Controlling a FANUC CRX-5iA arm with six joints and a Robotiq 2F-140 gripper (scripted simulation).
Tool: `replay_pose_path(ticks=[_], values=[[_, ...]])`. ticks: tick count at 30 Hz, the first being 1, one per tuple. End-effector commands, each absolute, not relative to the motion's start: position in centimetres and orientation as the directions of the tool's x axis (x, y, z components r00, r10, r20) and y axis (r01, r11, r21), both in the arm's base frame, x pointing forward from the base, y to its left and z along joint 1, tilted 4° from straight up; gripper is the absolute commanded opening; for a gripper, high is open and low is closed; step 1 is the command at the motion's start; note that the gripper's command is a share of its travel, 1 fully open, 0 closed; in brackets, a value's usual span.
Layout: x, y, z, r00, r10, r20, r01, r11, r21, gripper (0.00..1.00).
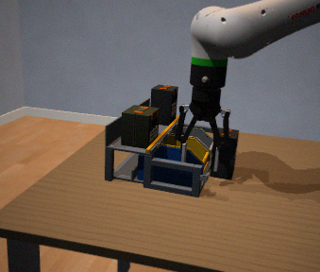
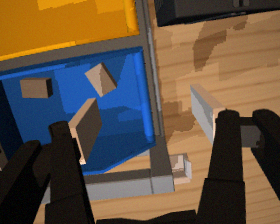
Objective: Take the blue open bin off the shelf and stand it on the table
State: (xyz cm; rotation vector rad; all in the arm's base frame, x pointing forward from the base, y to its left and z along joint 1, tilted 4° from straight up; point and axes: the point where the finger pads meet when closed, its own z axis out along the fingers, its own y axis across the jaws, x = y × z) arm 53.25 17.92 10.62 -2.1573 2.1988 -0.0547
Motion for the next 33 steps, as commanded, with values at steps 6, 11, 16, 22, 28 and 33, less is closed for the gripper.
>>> replay_pose_path(ticks=[6,11,16,22,28,33], values=[[53.25,17.92,10.7,-0.018,-1.0,-0.019,-0.997,0.02,-0.068,0.57],[53.25,17.92,10.7,-0.018,-1.0,-0.019,-0.997,0.02,-0.068,0.57],[53.24,17.92,10.95,-0.018,-1.0,-0.019,-0.997,0.02,-0.068,0.57],[53.24,17.92,10.95,-0.018,-1.0,-0.019,-0.997,0.02,-0.068,0.57],[53.24,17.92,10.95,-0.018,-1.0,-0.019,-0.997,0.02,-0.068,0.57],[53.23,17.91,11.07,-0.018,-1.0,-0.019,-0.997,0.02,-0.068,0.57]])
